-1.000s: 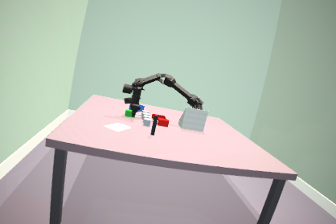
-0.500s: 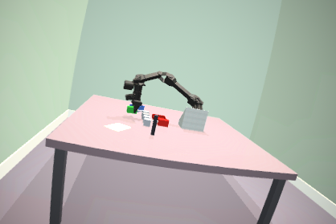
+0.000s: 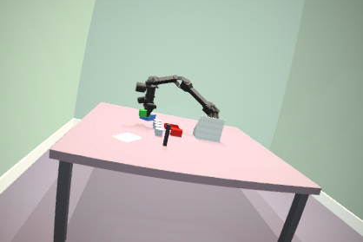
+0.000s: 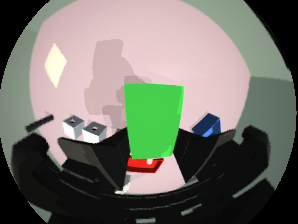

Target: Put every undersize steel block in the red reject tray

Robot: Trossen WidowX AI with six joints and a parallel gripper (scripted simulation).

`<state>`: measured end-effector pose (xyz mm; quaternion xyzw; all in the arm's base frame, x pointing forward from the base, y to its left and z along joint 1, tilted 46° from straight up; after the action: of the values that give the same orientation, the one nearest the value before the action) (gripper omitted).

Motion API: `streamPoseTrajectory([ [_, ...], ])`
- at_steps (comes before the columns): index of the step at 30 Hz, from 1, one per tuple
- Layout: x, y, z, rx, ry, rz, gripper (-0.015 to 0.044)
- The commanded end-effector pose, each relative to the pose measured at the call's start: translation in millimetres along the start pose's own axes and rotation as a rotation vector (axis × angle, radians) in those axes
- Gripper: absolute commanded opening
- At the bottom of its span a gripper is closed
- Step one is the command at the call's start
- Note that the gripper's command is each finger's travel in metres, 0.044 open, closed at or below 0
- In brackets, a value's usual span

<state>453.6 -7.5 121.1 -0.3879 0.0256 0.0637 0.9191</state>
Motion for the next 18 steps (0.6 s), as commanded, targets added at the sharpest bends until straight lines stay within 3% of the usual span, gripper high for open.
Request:
streamPoseTrajectory([
  [1,-6,-20,18,-0.004,-0.025,0.012,0.0000],
  [18,-1,-22,-17,-0.006,-0.025,0.017,0.0000],
])
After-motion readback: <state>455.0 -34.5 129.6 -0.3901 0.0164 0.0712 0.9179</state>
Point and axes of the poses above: the point midway between the two fingers, 35 mm back from their tips, its own z axis back along the fingers, its own y axis across the jaws, x = y × z, the point moved 9 cm from there along z, back along the fingers, and after that the axes turned 4 degrees about -z, right-handed, at the moved point
